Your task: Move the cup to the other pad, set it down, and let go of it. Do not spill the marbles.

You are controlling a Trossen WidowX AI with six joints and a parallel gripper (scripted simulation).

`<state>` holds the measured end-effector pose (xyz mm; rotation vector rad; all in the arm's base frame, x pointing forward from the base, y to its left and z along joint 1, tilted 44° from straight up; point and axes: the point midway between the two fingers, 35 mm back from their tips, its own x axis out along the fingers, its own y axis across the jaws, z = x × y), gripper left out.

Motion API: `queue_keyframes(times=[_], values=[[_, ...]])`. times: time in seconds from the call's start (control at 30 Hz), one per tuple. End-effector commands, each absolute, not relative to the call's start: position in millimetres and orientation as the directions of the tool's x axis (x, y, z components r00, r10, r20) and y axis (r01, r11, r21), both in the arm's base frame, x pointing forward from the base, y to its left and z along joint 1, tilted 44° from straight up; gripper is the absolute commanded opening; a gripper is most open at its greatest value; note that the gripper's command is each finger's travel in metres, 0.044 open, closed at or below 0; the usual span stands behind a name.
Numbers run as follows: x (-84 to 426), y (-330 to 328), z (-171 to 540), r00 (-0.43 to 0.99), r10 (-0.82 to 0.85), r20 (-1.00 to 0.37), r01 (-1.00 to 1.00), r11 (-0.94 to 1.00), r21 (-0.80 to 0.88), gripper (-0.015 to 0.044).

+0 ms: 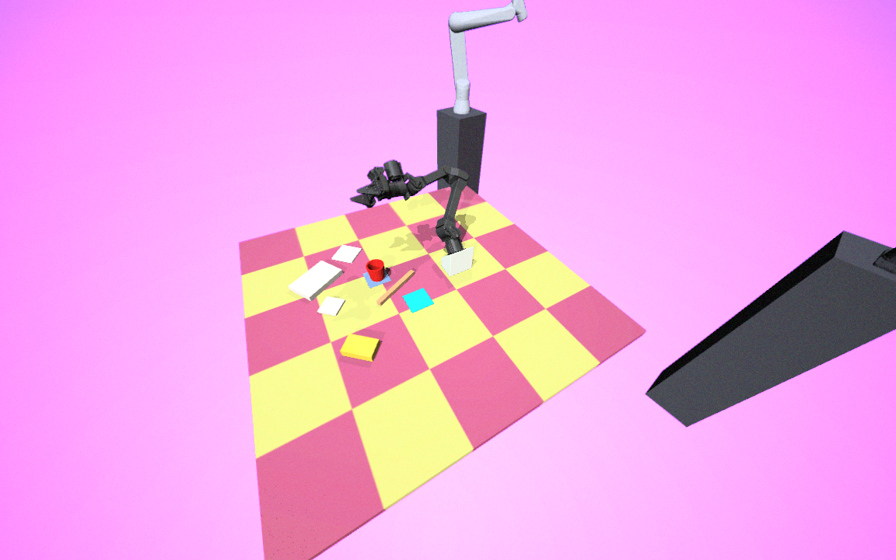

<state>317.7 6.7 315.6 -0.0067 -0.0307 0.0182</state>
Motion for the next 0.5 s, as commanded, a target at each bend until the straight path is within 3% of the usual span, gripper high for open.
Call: queue_keyframes(times=[0.0,0.1,0.23,0.3,0.47], values=[[319,6,313,1.000,0.012,0.016,-0.013,1.000,0.009,0.0374],[339,-6,276,0.979,-0.071,-0.194,0.111,0.972,0.208,0.0295],[352,-26,212,0.830,-0.215,-0.515,0.449,0.805,0.387,0.0190],[351,-35,183,0.711,-0.287,-0.642,0.625,0.676,0.390,0.0148],[329,-61,130,0.338,-0.466,-0.817,0.933,0.278,0.228,0.0148]])
